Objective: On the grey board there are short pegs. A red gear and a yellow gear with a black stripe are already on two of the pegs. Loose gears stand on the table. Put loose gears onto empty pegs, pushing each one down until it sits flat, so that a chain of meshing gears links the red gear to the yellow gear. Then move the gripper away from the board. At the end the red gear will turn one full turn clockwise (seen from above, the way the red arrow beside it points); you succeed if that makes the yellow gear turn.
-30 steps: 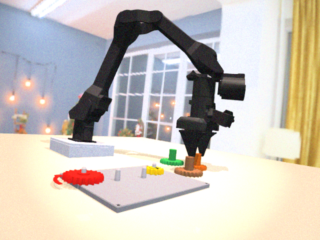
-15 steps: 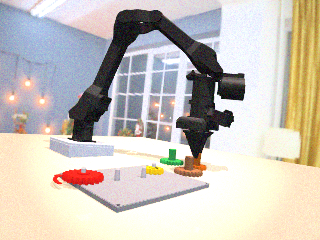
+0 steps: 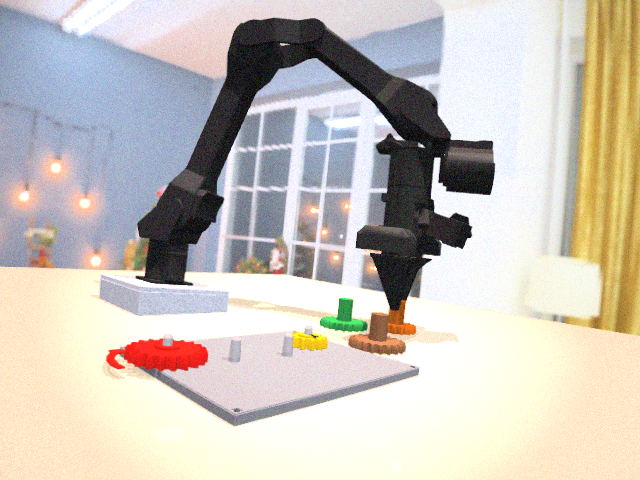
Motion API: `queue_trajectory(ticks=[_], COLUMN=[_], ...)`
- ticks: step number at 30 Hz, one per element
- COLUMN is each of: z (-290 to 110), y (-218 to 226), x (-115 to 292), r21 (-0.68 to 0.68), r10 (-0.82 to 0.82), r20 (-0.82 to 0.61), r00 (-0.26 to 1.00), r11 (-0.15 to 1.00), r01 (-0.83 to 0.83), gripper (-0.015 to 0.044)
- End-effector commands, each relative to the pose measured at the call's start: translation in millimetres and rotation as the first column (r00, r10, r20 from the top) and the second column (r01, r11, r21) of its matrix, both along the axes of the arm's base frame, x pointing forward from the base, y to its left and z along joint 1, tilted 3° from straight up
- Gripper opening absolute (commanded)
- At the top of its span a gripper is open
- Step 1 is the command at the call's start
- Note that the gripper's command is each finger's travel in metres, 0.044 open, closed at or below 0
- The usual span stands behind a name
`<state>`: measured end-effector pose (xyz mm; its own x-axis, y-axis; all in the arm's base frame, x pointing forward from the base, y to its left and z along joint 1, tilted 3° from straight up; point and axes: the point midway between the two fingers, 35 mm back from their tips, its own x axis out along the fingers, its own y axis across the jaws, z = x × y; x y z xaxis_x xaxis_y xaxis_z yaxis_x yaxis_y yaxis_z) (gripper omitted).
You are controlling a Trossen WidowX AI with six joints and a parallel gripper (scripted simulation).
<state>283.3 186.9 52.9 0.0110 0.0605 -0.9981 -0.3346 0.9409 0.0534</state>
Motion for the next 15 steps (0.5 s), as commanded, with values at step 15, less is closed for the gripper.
queue_trajectory(ticks=[15], z=[37.8], y=[2.9], x=[8.1], r21=[0.004], r10=[-0.001], r20=[0.003], r00=[1.000], r11=[1.000], r01=[0.001], gripper=[0.0000])
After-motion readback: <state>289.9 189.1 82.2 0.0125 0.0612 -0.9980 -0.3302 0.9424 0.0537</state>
